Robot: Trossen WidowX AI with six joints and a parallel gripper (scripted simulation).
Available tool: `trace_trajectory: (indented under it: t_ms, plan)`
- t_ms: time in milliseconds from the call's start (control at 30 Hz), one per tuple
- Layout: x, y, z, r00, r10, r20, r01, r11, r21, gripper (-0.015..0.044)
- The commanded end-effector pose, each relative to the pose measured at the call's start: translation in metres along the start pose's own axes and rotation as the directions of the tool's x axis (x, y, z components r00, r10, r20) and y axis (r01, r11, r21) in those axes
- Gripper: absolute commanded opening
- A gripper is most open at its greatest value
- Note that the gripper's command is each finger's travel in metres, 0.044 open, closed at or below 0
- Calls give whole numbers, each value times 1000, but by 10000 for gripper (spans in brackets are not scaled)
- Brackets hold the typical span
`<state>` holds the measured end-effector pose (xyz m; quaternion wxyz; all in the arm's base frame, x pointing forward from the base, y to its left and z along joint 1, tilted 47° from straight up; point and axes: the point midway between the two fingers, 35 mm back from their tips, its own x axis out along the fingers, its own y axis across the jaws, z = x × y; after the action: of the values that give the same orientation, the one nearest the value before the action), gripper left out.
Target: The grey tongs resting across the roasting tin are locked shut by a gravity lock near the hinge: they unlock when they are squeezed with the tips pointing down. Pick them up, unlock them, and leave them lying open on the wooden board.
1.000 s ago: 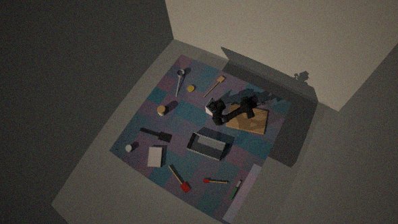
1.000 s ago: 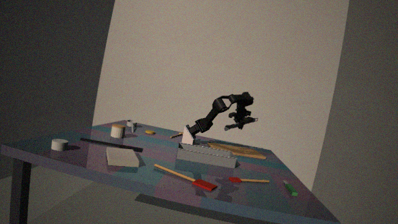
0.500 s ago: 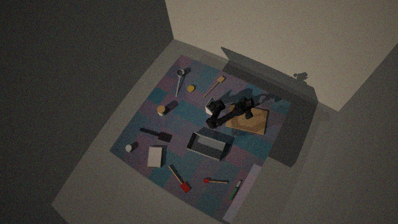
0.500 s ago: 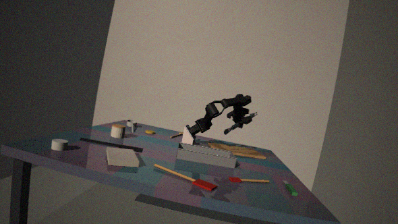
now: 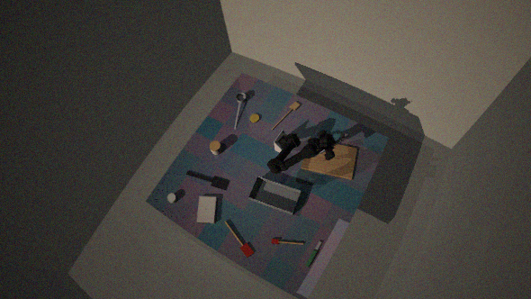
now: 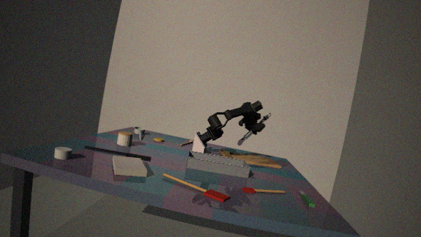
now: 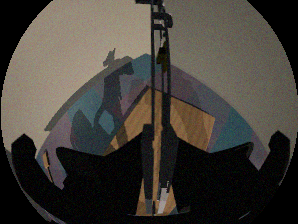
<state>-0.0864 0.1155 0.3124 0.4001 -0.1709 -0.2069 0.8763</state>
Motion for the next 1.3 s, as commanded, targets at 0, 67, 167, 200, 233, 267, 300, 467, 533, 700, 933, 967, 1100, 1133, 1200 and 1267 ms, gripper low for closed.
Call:
trace_trajectory:
  t_ms: [0, 67, 167, 200, 233, 267, 300, 467, 533, 700, 933, 967, 1100, 1133, 1200, 1267]
  plan:
    - [-3, 0, 0, 993, -34, 113, 31, 999, 30, -150]
    - [-4, 0, -1, 989, -45, 141, 41, 999, 31, -150]
    - [-4, 0, -1, 987, -49, 151, 44, 999, 31, -150]
    - [-4, 0, -1, 987, -49, 151, 44, 999, 31, -150]
    - [-4, 0, -1, 987, -49, 151, 44, 999, 31, -150]
    - [-4, 0, -1, 987, -49, 151, 44, 999, 31, -150]
    - [-4, 0, -1, 987, -49, 151, 44, 999, 31, -150]
    - [-4, 0, -1, 987, -49, 151, 44, 999, 31, -150]
    - [-4, 0, -1, 987, -49, 151, 44, 999, 31, -150]
    - [-4, 0, -1, 987, -49, 151, 44, 999, 31, -150]
    - [-4, 0, -1, 987, -49, 151, 44, 999, 31, -150]
    - [-4, 0, -1, 987, -49, 151, 44, 999, 31, -150]
    - [-4, 0, -1, 987, -49, 151, 44, 999, 31, -150]
    - [-4, 0, -1, 987, -49, 151, 44, 999, 31, -150]
    - [-4, 0, -1, 987, -49, 151, 44, 999, 31, -150]
    - [-4, 0, -1, 987, -49, 151, 44, 999, 31, -150]
